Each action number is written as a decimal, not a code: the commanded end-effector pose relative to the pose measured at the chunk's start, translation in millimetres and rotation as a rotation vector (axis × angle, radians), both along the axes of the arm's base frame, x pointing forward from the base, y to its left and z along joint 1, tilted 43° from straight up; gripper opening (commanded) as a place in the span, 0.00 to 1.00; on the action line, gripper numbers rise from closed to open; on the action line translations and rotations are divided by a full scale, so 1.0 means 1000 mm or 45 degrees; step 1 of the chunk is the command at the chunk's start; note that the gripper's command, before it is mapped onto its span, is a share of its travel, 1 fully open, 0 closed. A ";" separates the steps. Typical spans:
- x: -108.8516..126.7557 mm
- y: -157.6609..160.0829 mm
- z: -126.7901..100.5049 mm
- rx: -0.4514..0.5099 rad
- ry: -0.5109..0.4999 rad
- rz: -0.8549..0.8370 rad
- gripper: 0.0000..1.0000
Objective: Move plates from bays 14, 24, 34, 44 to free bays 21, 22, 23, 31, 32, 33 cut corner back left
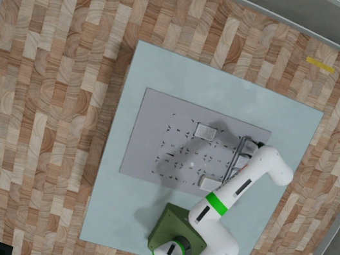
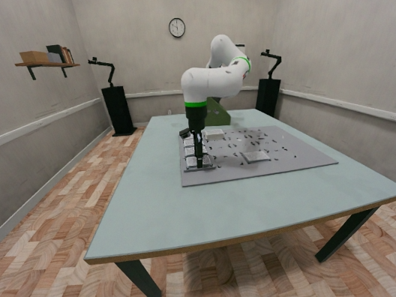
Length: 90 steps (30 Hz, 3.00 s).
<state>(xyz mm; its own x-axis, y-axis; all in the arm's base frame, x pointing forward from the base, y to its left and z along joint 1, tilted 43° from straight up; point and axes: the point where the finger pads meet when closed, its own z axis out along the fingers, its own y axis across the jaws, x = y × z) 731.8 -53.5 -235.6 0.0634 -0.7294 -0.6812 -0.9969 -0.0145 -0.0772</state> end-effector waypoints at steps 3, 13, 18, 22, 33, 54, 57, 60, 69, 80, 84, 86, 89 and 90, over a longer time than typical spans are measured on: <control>0.001 -0.002 0.001 -0.002 -0.002 -0.001 0.61; 0.001 -0.002 0.001 -0.002 -0.002 -0.001 0.60; 0.001 -0.002 0.001 -0.002 -0.002 -0.001 0.60; 0.001 -0.002 0.001 -0.002 -0.002 -0.001 0.60; 0.001 -0.002 0.001 -0.002 -0.002 -0.001 0.59; 0.001 -0.002 0.001 -0.002 -0.002 -0.001 0.58; 0.001 -0.002 0.001 -0.002 -0.002 -0.001 0.58; 0.001 -0.002 0.001 -0.002 -0.002 -0.001 0.10; 0.001 -0.002 0.001 -0.002 -0.002 -0.001 0.10; 0.001 -0.002 0.002 -0.002 -0.002 -0.001 0.10; 0.001 -0.003 0.003 -0.002 -0.002 -0.001 0.10; 0.000 -0.004 0.003 -0.002 -0.002 -0.001 0.10; 0.000 -0.004 0.004 -0.002 -0.002 -0.001 0.10; 0.000 -0.004 0.004 -0.002 -0.002 -0.001 0.10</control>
